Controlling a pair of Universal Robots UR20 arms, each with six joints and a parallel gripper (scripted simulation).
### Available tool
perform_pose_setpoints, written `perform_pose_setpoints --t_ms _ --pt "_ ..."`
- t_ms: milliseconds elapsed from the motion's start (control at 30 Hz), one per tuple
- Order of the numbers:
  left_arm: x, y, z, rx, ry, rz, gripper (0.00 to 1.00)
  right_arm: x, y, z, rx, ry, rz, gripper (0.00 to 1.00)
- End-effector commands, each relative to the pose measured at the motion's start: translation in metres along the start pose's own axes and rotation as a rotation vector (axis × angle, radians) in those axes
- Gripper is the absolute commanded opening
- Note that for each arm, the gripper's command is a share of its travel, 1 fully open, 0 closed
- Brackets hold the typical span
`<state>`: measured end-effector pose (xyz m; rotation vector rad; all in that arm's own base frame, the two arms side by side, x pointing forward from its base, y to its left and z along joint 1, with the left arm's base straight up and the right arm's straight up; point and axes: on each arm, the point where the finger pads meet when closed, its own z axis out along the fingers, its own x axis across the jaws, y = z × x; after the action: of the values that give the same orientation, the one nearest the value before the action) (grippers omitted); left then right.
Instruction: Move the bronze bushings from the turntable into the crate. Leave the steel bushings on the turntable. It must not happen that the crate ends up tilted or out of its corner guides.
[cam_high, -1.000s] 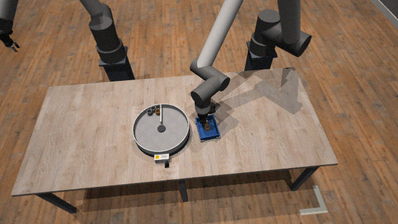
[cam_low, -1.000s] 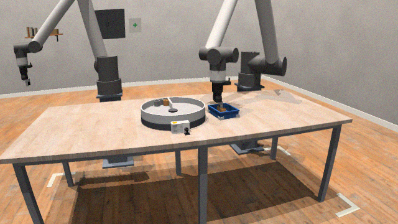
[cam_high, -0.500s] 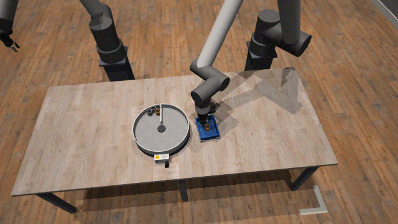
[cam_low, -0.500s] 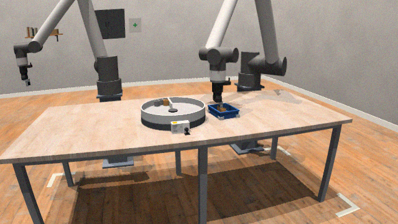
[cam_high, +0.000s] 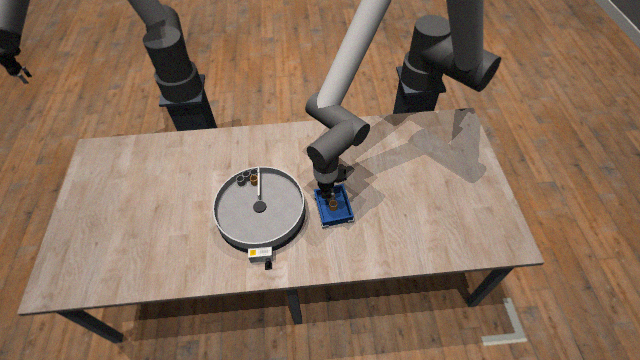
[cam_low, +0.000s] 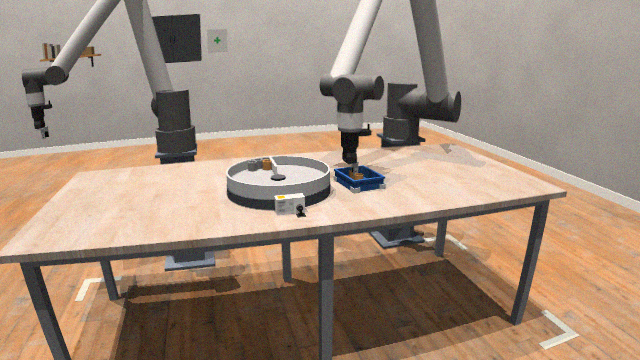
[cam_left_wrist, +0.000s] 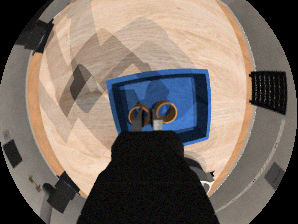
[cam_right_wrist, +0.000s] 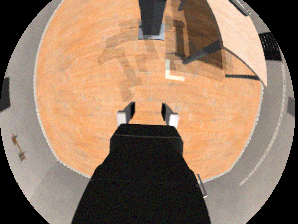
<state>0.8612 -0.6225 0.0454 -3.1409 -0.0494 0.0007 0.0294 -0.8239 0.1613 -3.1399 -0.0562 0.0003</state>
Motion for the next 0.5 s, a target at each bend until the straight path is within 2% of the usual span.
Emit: perform_pose_setpoints --t_ms 0,133,200,467 --pt "0.001 0.001 -0.012 -0.001 0.001 0.000 0.38 0.000 0.000 -0.001 -0.001 0.000 0.000 1.00" --pt "0.001 0.001 -0.028 -0.001 0.001 0.000 0.38 0.000 0.000 -0.001 -0.001 0.000 0.000 1.00" --pt "0.001 0.001 -0.028 -0.001 0.001 0.000 0.38 0.000 0.000 -0.001 -0.001 0.000 0.000 1.00" --pt "0.000 0.001 -0.066 -0.001 0.001 0.000 0.38 0.000 0.000 -0.001 -0.001 0.000 0.000 1.00"
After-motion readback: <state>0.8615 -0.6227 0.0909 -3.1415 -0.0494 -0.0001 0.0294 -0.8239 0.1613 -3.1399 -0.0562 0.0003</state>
